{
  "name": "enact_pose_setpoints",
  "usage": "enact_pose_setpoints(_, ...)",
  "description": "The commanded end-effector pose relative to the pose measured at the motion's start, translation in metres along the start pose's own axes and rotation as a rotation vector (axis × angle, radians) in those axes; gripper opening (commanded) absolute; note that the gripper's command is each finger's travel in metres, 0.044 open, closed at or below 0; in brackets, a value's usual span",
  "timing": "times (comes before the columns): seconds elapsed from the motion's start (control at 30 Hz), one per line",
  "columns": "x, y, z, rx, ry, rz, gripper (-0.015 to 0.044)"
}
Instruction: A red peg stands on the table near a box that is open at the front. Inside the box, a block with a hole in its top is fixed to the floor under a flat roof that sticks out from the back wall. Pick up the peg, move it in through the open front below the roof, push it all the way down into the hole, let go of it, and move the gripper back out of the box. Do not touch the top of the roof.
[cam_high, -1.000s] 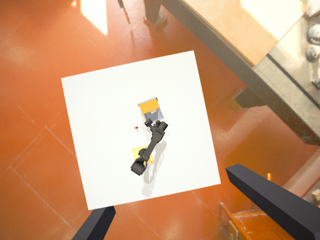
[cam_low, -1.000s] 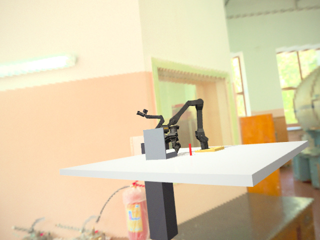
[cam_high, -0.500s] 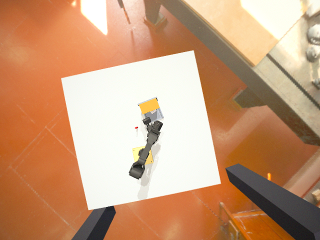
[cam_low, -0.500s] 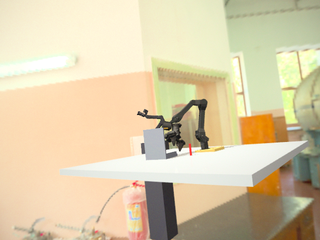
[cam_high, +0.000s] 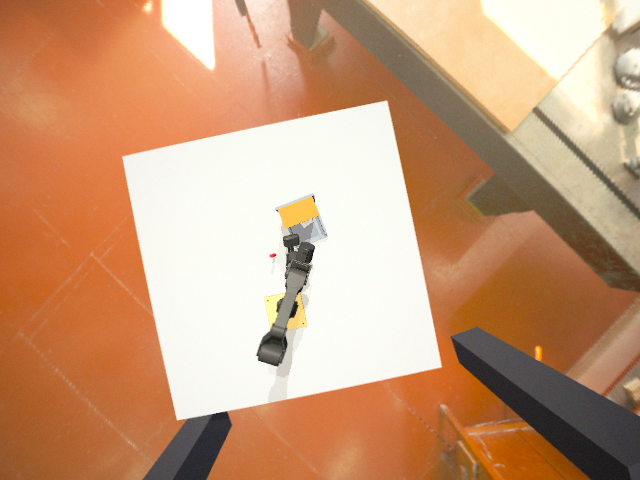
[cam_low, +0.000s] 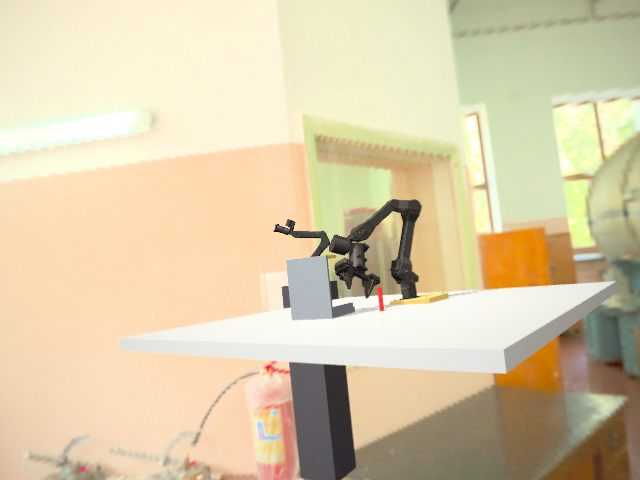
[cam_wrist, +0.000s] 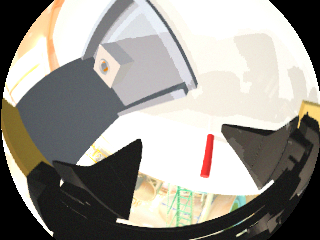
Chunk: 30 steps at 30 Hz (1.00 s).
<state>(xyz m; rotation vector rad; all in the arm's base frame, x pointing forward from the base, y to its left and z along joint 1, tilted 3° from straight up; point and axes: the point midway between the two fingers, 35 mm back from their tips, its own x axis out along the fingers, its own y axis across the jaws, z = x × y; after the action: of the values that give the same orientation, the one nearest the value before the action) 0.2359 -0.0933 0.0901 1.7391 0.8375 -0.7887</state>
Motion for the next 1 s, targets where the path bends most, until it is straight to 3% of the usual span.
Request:
enact_pose_setpoints(0.0, 0.000, 0.000, -0.007, 0.068, -0.003, 0.007, 0.0440)
enact_pose_setpoints(0.97, -0.007, 0.005, -0.065, 0.649, 0.054, 0.096, 0.0440)
